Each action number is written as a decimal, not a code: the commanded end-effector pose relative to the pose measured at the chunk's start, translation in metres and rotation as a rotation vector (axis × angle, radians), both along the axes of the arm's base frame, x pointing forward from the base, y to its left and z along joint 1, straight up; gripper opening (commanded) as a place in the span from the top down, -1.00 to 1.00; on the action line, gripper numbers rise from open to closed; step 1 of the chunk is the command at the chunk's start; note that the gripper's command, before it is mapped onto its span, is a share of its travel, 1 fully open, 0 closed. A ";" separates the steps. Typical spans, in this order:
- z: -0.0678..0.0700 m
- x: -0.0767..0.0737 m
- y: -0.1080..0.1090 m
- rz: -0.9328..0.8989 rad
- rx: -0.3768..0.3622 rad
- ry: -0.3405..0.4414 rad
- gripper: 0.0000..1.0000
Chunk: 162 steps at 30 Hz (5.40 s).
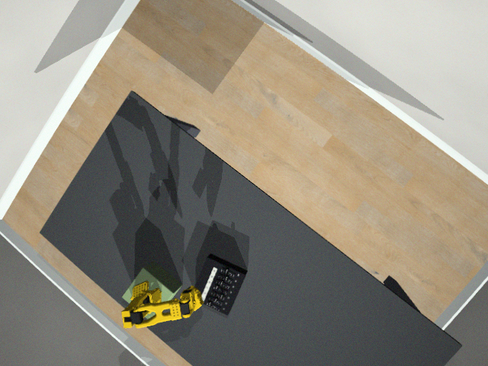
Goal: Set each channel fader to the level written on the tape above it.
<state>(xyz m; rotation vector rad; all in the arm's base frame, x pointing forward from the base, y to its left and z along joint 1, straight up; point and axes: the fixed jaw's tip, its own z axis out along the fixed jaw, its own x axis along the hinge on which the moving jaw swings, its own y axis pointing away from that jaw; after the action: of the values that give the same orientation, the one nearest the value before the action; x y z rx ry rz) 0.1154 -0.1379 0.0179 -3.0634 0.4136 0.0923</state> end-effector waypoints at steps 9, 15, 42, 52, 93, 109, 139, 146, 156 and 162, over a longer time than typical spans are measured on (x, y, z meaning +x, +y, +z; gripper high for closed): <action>0.002 -0.004 0.005 0.338 -0.038 -0.056 1.00; 0.002 -0.005 0.006 0.405 -0.043 -0.062 1.00; -0.002 -0.014 -0.005 0.431 -0.049 -0.066 1.00; -0.008 -0.029 -0.023 0.374 -0.051 -0.064 1.00; -0.021 -0.038 -0.032 0.340 -0.052 -0.063 1.00; -0.037 -0.038 -0.032 0.340 -0.052 -0.063 1.00; -0.039 -0.040 -0.028 0.341 -0.052 -0.063 1.00; -0.037 -0.039 -0.029 0.341 -0.052 -0.063 1.00; -0.036 -0.039 -0.030 0.341 -0.052 -0.063 1.00; -0.034 -0.038 -0.032 0.342 -0.052 -0.063 1.00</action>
<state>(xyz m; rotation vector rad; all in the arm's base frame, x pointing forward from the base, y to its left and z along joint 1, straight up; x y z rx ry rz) 0.0782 -0.1693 -0.0166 -3.1509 -0.1149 -0.0062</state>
